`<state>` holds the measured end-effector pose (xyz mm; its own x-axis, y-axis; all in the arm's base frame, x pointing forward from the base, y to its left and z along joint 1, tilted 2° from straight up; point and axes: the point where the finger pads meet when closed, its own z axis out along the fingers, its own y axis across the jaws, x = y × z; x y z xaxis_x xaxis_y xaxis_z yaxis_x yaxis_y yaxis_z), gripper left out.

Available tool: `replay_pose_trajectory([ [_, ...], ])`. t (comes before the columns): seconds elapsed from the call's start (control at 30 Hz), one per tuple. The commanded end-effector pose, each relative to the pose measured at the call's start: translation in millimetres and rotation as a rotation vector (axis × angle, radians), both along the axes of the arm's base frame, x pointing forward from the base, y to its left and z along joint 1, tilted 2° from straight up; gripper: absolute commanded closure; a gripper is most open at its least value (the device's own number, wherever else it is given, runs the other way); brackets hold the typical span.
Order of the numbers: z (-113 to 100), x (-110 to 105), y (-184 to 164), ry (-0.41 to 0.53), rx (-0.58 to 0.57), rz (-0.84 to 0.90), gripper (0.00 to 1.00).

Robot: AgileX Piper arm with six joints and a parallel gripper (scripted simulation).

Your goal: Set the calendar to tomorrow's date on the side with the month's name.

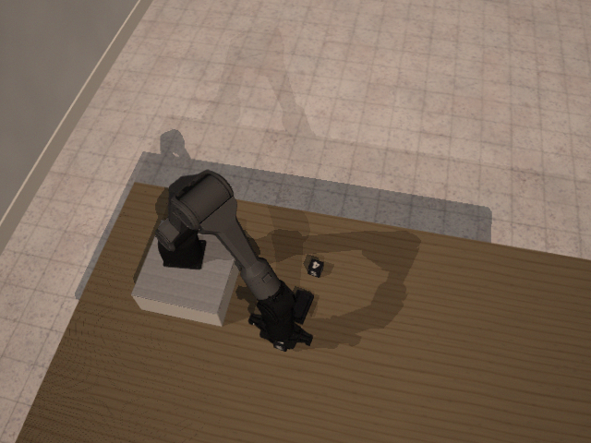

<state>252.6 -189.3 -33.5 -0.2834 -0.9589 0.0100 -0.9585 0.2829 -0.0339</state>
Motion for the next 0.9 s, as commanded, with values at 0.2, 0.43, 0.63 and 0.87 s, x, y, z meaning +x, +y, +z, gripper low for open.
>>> replay_pose_trajectory([
  [0.2, -19, 1, -1, 0.0, 0.001, -0.001, 0.62],
  [0.43, -22, 1, -1, -0.002, 0.0, -0.001, 0.62],
  [0.63, -22, 1, -1, -0.002, 0.0, -0.001, 0.62],
  [0.87, -22, 1, -1, -0.002, 0.0, -0.001, 0.62],
])
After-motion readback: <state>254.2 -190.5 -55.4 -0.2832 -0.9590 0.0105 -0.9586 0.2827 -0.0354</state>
